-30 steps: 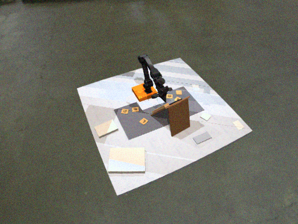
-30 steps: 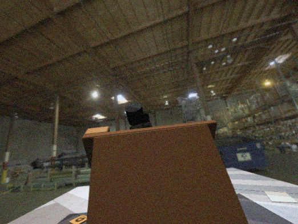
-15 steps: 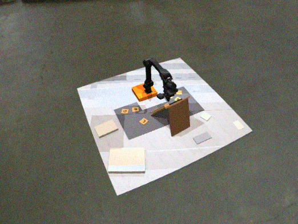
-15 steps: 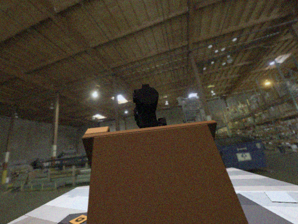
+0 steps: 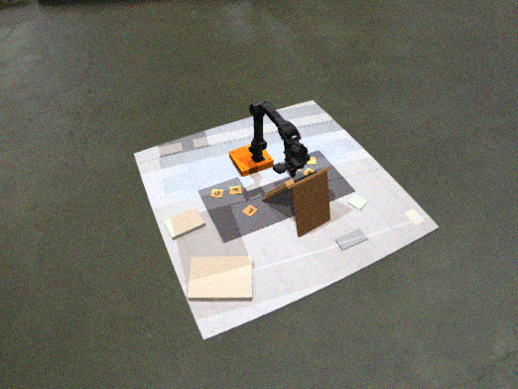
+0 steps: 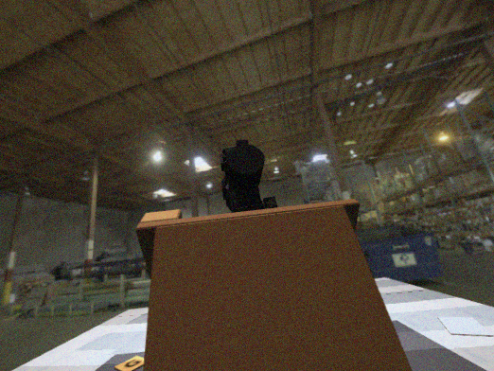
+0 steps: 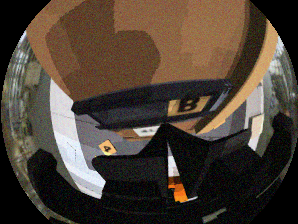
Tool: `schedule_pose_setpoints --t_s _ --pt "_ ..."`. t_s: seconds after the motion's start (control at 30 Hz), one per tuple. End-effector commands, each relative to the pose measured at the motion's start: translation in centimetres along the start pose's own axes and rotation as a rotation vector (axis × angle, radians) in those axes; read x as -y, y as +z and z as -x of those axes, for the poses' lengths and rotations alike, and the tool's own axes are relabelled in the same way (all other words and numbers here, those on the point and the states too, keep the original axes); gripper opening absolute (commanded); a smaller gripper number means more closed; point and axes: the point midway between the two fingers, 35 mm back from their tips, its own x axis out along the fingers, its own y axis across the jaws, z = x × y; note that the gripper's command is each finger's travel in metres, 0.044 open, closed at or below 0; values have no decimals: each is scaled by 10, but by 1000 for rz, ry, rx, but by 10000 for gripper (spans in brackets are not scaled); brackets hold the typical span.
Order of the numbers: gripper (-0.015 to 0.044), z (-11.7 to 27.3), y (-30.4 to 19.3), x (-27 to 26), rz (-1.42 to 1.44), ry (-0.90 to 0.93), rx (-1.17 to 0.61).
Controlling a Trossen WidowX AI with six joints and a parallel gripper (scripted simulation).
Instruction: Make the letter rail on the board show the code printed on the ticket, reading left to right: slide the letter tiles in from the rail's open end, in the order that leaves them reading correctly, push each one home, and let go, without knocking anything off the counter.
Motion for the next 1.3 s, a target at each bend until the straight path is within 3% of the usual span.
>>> schedule_pose_setpoints --t_s 0.0,1.27 --pt "0 0 4 1 -4 -3 8" --pt "0 -11 19 1 -4 -3 10"
